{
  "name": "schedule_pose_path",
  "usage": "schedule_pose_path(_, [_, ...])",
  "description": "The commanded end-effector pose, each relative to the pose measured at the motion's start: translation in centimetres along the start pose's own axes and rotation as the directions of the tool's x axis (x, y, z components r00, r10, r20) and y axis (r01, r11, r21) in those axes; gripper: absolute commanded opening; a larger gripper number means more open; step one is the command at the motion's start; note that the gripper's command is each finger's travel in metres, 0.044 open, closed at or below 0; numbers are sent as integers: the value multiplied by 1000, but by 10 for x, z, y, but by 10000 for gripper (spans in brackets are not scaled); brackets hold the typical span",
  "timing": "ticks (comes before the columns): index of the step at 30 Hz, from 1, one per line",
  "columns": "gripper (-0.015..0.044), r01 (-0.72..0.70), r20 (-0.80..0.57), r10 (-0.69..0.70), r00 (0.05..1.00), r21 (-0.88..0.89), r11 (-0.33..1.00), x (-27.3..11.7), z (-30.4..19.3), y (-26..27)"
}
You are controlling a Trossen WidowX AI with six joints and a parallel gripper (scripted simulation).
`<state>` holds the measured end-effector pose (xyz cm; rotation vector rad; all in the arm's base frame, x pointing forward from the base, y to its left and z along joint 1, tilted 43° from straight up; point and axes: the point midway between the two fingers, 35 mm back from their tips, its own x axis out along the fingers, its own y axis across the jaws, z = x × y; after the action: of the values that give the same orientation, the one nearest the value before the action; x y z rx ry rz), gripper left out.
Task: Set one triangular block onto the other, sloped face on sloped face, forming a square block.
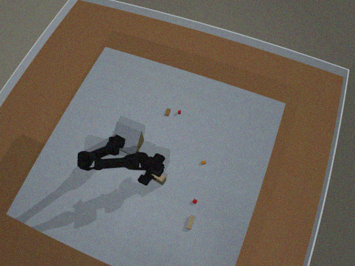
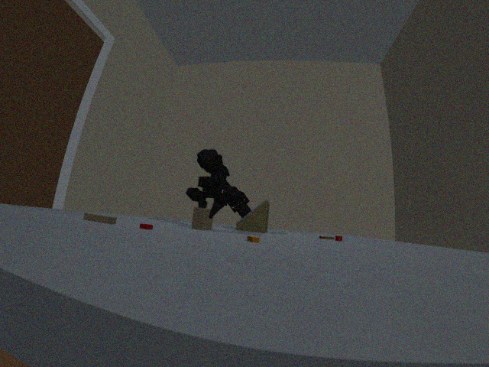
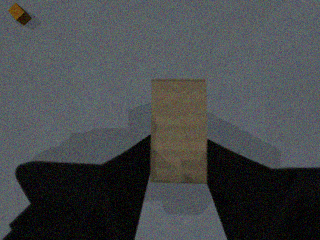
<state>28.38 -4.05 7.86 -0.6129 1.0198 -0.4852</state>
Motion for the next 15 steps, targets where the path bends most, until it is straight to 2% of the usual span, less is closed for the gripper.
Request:
schedule_pose_path(1, [0, -1, -1, 1, 1000, -2, 1000, 0, 0, 0])
schedule_pose_path(3, [0, -2, -3, 2, 1000, -5, 1000, 0, 0, 1])
schedule_pose_path(15, [315, 0, 0, 0, 1000, 0, 1000, 0, 0, 0])
